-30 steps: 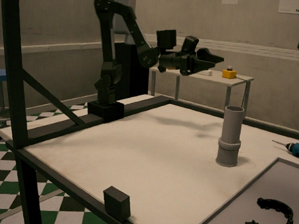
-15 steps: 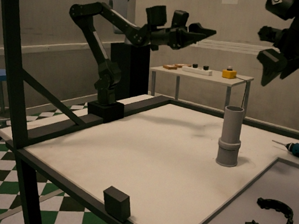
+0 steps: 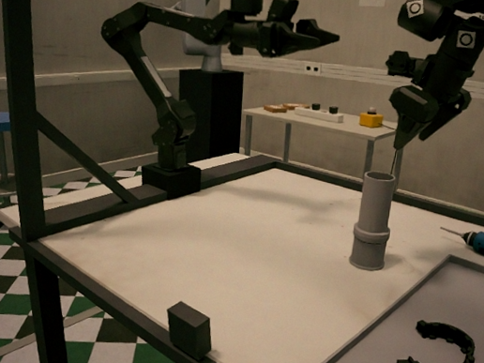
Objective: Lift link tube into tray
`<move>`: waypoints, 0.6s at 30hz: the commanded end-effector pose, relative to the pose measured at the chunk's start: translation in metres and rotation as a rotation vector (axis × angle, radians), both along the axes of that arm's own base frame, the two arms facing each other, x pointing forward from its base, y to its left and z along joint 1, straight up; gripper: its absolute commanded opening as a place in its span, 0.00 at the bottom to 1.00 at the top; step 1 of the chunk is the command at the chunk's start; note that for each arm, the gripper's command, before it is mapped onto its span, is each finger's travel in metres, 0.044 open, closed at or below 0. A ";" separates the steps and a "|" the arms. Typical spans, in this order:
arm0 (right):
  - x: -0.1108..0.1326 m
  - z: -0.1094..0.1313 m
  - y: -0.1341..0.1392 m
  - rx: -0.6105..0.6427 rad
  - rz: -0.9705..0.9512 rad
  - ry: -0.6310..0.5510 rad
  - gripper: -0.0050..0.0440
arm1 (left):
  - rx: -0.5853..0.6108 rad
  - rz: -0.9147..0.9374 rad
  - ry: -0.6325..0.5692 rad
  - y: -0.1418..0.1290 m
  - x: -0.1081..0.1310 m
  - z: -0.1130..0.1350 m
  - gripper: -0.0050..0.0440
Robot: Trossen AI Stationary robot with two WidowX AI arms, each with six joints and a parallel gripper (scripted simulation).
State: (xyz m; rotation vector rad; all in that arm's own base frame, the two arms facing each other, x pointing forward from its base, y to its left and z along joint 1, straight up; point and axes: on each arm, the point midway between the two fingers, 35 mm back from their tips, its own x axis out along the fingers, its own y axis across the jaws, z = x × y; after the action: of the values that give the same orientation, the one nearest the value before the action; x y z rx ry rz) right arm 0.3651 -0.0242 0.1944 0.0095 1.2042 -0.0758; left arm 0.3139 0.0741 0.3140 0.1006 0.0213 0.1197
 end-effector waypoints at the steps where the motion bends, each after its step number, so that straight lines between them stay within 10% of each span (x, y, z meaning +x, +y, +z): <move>1: 0.009 0.010 0.006 0.011 0.030 -0.029 1.00 | -0.011 0.002 0.039 -0.006 -0.004 0.010 1.00; 18: 0.017 0.006 0.014 0.031 0.064 -0.020 1.00 | -0.094 -0.040 0.233 -0.048 -0.024 0.057 1.00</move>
State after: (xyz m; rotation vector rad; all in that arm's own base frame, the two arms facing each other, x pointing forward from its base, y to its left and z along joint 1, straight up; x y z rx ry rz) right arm 0.3783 -0.0124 0.1871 0.0072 1.2235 -0.0105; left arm 0.2928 0.0319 0.3627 0.0354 0.2154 0.0633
